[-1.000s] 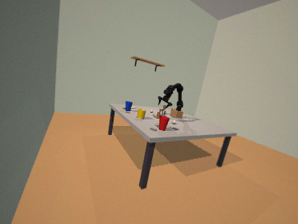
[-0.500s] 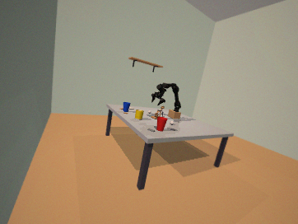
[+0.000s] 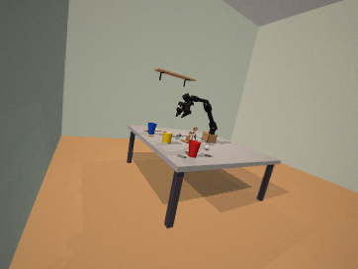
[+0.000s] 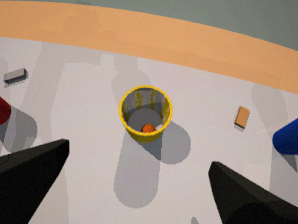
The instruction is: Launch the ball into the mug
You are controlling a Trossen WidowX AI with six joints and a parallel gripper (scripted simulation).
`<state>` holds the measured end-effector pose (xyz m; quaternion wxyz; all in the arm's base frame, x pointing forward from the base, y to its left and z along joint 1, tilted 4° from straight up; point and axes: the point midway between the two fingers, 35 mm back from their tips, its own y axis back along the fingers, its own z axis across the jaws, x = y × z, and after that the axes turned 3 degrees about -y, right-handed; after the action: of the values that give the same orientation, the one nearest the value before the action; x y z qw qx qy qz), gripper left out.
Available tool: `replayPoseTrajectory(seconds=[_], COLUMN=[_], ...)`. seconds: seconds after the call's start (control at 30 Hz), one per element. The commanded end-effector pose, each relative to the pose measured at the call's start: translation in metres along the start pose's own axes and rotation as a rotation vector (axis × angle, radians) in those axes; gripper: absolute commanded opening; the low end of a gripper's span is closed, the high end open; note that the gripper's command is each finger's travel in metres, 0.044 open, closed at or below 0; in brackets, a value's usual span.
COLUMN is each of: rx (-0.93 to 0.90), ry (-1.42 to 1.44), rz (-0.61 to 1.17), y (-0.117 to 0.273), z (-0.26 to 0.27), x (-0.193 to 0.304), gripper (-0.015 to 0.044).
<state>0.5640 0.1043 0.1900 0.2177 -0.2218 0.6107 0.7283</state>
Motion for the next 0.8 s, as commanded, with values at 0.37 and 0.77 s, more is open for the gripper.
replayPoseTrajectory(seconds=[0.37, 0.77], rx=[-0.020, -0.021], ry=[-0.041, -0.040], rz=[-0.020, -0.024], y=[0.0034, 0.0024], z=[0.0036, 0.0024], x=[-0.0071, -0.0083], gripper=[0.0440, 0.0440])
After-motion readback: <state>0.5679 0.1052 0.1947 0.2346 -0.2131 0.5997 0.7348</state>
